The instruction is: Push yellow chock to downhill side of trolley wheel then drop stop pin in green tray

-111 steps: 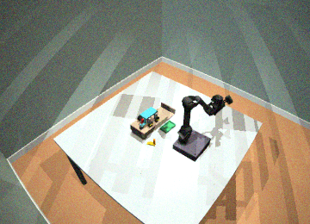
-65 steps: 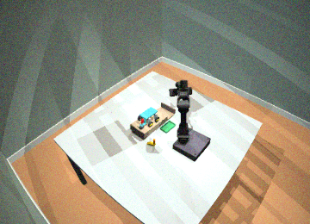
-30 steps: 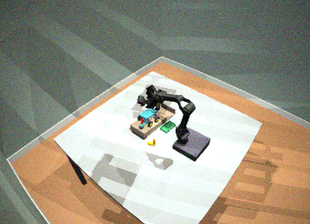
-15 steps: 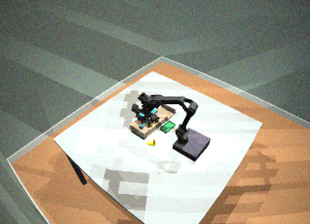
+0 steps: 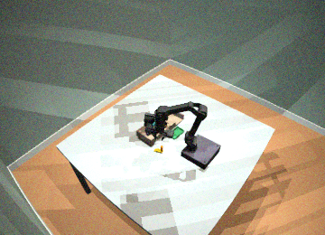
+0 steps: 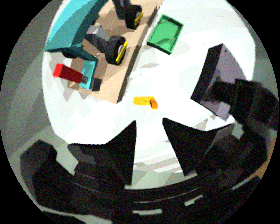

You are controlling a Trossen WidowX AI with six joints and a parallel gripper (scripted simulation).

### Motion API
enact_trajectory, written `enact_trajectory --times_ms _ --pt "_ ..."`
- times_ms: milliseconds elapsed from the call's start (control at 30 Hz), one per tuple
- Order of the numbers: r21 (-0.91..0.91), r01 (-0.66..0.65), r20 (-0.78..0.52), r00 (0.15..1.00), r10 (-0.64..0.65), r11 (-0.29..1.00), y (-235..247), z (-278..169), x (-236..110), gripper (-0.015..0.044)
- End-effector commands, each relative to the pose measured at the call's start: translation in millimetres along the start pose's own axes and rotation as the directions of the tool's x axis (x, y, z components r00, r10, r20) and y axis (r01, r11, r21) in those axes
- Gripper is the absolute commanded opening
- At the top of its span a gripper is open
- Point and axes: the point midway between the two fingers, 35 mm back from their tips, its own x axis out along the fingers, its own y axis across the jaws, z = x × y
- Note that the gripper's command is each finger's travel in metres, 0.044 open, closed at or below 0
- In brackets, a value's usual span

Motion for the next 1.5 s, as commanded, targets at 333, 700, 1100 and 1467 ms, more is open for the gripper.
enact_trajectory --times_ms 333,700,1100,1467 --pt "0.029 0.072 0.032 0.997 -0.073 0.997 -17 -2 19 0.019" --pt "0.029 0.072 0.032 0.997 -0.073 0.997 -20 -1 46 0.019" --pt "0.029 0.072 0.032 0.997 -0.073 0.997 -21 -1 61 0.019" --pt "0.029 0.072 0.032 0.997 -0.073 0.997 -22 0 76 0.019"
